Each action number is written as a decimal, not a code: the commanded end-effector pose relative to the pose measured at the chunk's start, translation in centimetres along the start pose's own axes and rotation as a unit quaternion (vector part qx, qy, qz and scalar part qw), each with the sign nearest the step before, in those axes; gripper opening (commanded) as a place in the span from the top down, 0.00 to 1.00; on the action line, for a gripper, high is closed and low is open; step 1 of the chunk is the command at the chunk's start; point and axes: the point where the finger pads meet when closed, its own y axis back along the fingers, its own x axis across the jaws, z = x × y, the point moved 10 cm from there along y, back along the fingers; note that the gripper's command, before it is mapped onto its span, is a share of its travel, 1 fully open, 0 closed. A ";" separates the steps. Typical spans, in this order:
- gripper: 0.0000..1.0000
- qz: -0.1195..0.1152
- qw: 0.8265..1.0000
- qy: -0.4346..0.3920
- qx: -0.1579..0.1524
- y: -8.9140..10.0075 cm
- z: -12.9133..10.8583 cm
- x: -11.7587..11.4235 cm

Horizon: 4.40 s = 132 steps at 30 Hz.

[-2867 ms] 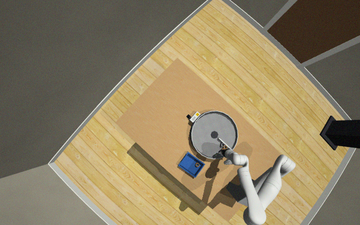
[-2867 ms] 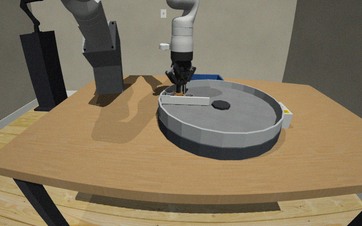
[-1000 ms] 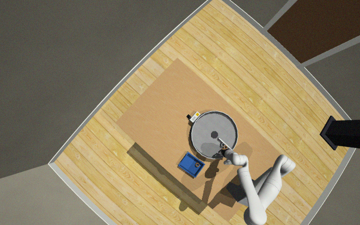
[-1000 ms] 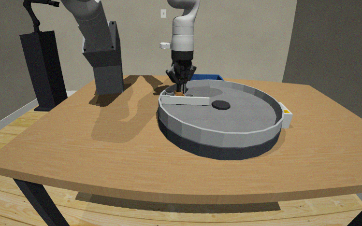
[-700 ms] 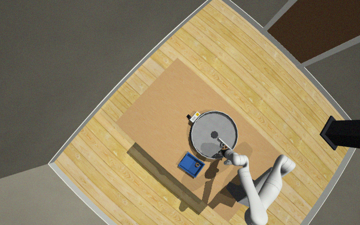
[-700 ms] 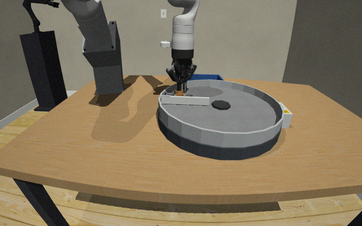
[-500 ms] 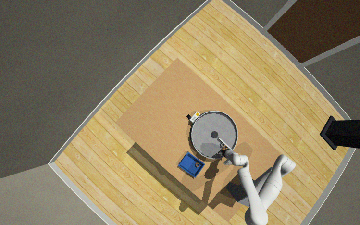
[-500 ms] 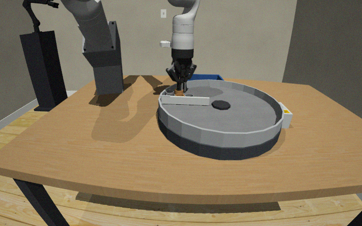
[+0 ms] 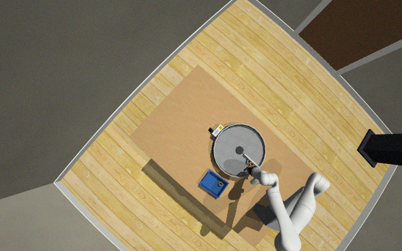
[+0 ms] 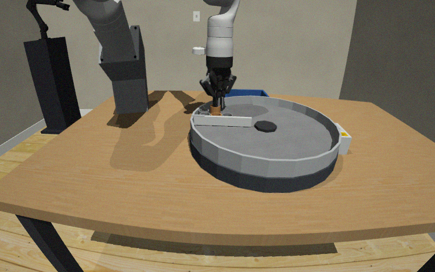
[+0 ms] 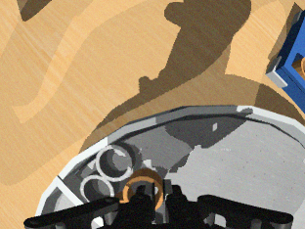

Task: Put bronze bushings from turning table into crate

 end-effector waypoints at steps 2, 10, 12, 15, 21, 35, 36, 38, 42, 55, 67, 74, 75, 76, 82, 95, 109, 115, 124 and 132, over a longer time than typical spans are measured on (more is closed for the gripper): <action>1.00 0.001 1.000 0.000 0.000 0.3 0.0 0.0; 1.00 0.001 1.000 0.000 0.000 0.8 0.0 0.0; 1.00 0.001 1.000 0.000 0.000 0.8 0.0 0.0; 1.00 0.001 1.000 0.000 0.000 0.8 0.0 0.0; 1.00 0.001 1.000 0.000 0.000 1.4 0.0 0.0; 1.00 0.000 1.000 0.000 0.000 1.7 0.0 0.0; 1.00 0.000 1.000 0.000 0.000 1.8 0.0 0.0; 1.00 0.001 1.000 0.000 0.000 2.1 0.0 0.0; 1.00 0.001 1.000 0.000 0.000 2.3 0.0 0.0; 1.00 0.000 1.000 0.000 0.000 2.9 0.0 0.0; 1.00 0.000 1.000 0.000 0.000 3.0 0.0 0.0; 1.00 0.001 1.000 0.000 0.000 5.8 0.0 0.0; 1.00 0.001 1.000 0.000 0.000 5.8 0.0 0.0; 1.00 0.001 1.000 0.000 0.000 5.8 0.0 0.0; 1.00 0.001 1.000 0.000 0.000 5.8 0.0 0.0; 1.00 0.001 1.000 0.000 0.000 5.8 -1.4 5.8; 1.00 0.001 1.000 0.000 0.000 5.8 -2.7 11.6; 1.00 0.001 1.000 0.000 0.000 5.8 -2.7 11.6; 1.00 0.001 1.000 0.000 0.000 5.8 -4.1 17.5; 1.00 0.001 1.000 0.000 0.000 5.8 -4.1 17.5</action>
